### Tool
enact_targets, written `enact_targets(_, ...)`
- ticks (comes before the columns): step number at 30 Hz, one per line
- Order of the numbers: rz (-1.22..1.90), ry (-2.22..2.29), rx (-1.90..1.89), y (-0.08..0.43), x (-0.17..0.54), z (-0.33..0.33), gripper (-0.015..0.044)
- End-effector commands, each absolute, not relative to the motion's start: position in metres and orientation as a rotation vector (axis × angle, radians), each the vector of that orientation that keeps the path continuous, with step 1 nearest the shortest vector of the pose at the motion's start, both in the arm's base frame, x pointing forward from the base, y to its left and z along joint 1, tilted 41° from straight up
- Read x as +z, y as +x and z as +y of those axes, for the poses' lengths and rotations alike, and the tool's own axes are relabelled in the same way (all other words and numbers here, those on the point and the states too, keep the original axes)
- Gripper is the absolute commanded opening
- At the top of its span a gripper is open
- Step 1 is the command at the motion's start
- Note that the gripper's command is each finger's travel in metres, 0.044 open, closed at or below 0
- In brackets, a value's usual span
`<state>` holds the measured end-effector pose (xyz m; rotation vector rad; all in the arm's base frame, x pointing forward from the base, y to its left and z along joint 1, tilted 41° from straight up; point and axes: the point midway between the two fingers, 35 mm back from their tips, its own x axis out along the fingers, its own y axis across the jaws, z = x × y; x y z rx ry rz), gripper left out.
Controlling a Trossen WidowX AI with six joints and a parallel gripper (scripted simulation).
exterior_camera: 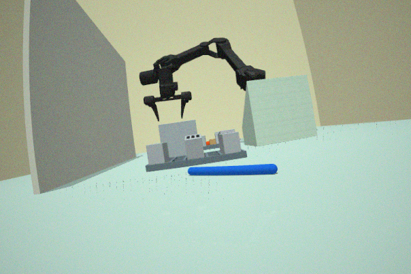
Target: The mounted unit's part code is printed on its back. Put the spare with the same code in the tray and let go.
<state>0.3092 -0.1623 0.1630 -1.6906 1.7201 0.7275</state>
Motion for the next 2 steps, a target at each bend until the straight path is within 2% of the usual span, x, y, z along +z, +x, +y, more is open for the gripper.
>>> enact_targets(1, 1.718, -1.693, 0.729, 0.3096, 0.1629, -0.1624, 0.0440)
enact_targets(2, 1.718, -1.693, 0.729, 0.3096, 0.1629, -0.1624, 0.0440)
